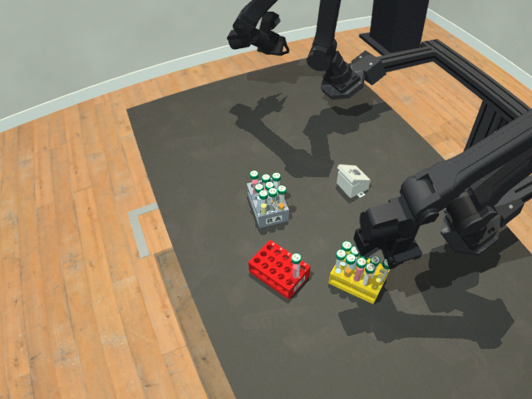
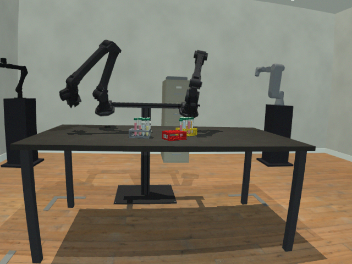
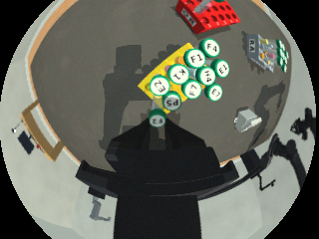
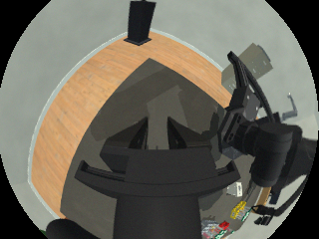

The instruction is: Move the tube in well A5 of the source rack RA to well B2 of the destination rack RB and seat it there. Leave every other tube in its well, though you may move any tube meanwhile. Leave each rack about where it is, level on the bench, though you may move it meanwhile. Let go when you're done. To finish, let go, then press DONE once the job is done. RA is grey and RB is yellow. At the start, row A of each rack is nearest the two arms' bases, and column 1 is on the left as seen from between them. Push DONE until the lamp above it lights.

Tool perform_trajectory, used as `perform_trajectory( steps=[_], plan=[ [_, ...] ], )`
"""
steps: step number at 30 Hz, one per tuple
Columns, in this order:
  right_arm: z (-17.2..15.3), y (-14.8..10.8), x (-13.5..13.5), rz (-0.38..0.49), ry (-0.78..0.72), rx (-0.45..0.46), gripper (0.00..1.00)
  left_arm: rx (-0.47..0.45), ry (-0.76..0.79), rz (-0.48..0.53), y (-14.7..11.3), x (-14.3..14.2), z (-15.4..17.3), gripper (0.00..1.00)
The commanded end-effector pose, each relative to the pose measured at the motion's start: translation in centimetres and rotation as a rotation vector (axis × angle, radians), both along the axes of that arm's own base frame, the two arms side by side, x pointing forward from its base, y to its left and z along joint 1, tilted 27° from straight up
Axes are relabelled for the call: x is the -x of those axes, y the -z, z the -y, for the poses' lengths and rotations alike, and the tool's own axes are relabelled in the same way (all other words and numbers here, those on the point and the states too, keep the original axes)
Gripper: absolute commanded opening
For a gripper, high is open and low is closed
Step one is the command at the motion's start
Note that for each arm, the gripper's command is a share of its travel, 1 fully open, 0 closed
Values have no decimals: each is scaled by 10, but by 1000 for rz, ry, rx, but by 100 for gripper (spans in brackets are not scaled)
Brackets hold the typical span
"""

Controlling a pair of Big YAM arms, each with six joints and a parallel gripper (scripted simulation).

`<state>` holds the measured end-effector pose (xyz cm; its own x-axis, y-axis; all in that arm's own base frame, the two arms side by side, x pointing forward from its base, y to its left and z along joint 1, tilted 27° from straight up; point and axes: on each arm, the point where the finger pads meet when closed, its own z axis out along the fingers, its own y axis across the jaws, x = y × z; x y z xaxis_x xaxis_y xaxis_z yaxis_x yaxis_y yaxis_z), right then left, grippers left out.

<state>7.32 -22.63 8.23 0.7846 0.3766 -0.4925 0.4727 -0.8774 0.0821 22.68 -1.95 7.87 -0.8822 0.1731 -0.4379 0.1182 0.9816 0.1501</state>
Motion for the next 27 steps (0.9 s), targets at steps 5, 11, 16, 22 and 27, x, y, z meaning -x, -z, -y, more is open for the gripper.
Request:
perform_trajectory(
  steps=[5,11,16,22,27],
  plan=[
    [5,-6,-4,11,1,14,30,0,-2,-6,4,4,-2,0],
    [5,-6,-4,11,1,14,30,0,-2,-6,4,4,-2,0],
    [5,-6,-4,11,1,14,30,0,-2,-6,4,4,-3,0],
    [5,-6,-4,11,1,14,30,3,0,-10,1,7,0,0],
    [5,-6,-4,11,1,14,30,7,2,7,-10,4,3,0]
  ],
)
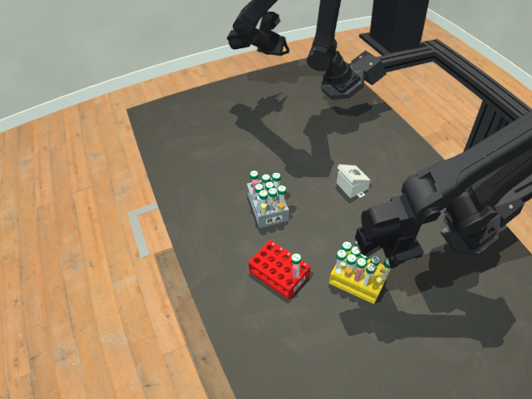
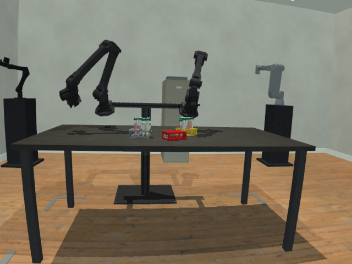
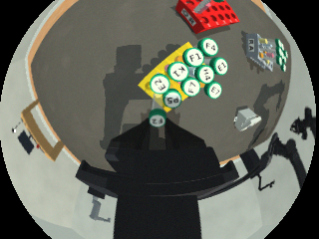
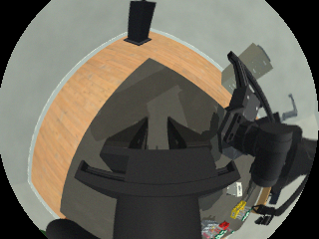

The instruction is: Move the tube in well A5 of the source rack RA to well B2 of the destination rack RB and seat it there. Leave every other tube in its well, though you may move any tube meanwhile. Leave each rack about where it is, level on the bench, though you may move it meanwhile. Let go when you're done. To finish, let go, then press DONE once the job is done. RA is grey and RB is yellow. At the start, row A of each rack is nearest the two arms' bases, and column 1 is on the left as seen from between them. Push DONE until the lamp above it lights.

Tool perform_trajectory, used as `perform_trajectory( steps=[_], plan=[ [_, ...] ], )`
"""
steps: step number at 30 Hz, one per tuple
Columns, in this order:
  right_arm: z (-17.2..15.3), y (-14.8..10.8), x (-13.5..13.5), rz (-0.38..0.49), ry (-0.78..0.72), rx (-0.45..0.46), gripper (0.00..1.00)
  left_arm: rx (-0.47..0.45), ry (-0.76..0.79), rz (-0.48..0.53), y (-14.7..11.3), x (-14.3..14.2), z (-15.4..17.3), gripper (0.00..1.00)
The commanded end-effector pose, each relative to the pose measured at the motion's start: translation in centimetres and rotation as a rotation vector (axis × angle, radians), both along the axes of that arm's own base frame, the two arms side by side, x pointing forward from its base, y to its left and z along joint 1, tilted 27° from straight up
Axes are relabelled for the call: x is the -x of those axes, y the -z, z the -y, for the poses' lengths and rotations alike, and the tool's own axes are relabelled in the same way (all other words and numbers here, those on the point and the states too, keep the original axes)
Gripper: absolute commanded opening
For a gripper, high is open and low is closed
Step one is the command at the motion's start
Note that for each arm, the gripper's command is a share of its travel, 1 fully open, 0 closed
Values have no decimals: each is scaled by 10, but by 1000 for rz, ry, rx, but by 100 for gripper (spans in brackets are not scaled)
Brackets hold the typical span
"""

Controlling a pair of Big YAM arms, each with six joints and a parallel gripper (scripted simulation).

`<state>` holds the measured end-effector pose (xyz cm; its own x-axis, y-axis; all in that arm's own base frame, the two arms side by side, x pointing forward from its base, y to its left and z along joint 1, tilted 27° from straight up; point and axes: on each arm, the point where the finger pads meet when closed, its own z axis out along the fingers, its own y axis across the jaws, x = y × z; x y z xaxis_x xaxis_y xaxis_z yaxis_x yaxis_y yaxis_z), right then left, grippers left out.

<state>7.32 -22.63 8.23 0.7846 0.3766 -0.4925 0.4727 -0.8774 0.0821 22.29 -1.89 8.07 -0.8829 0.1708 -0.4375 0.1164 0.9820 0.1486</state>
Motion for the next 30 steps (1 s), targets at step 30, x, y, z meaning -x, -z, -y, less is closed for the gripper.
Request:
perform_trajectory(
  steps=[30],
  plan=[
    [5,-6,-4,11,1,14,30,3,16,24,-29,-13,9,0]
  ],
)
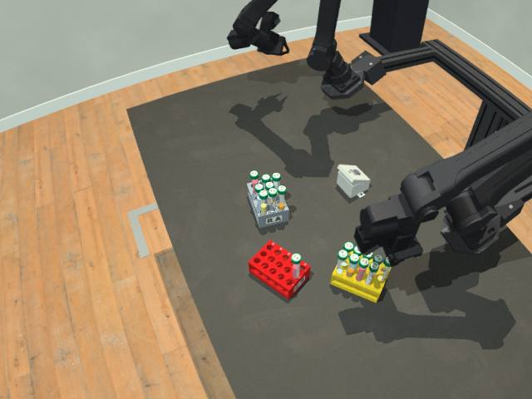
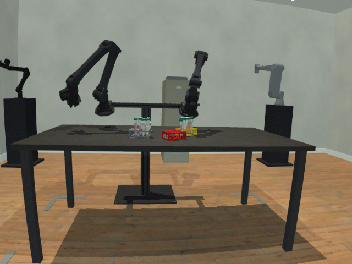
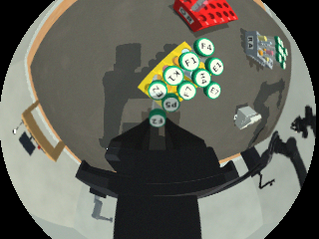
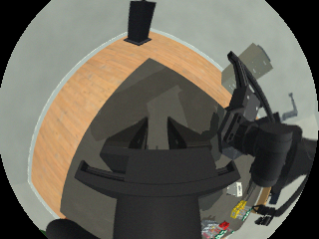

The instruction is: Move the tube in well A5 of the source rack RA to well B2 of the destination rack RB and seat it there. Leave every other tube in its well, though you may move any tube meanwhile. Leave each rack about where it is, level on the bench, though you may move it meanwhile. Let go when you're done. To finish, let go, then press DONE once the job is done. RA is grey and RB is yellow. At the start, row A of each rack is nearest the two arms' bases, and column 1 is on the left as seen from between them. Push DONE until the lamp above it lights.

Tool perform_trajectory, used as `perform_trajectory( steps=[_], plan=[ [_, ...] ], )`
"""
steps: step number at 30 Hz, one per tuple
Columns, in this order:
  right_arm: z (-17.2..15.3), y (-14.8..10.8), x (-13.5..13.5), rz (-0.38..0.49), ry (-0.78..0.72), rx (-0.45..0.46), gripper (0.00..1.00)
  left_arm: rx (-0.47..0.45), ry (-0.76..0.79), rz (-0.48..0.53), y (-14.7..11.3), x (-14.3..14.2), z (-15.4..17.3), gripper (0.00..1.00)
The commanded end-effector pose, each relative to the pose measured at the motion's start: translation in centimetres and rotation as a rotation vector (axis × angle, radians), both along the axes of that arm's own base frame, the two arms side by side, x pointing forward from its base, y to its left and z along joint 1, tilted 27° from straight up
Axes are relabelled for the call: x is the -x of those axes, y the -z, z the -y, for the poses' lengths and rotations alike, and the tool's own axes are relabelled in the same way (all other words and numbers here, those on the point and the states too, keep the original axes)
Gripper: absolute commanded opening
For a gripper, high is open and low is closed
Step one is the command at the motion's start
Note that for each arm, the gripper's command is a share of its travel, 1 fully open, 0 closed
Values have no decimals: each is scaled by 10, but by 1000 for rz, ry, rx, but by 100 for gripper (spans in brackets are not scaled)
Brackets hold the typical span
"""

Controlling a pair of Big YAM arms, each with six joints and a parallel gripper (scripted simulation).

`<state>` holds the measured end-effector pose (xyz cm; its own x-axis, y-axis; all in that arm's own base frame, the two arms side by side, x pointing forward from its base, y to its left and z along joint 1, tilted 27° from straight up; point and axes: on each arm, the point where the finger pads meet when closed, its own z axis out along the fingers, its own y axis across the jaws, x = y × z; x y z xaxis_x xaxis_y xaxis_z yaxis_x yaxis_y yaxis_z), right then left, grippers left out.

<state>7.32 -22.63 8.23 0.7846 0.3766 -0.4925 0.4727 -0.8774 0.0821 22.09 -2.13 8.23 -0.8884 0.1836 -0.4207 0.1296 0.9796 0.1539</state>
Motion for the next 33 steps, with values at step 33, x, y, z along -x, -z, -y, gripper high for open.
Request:
perform_trajectory(
  steps=[33],
  plan=[
    [5,-6,-4,11,1,14,30,9,7,51,-35,-21,7,0]
  ],
)
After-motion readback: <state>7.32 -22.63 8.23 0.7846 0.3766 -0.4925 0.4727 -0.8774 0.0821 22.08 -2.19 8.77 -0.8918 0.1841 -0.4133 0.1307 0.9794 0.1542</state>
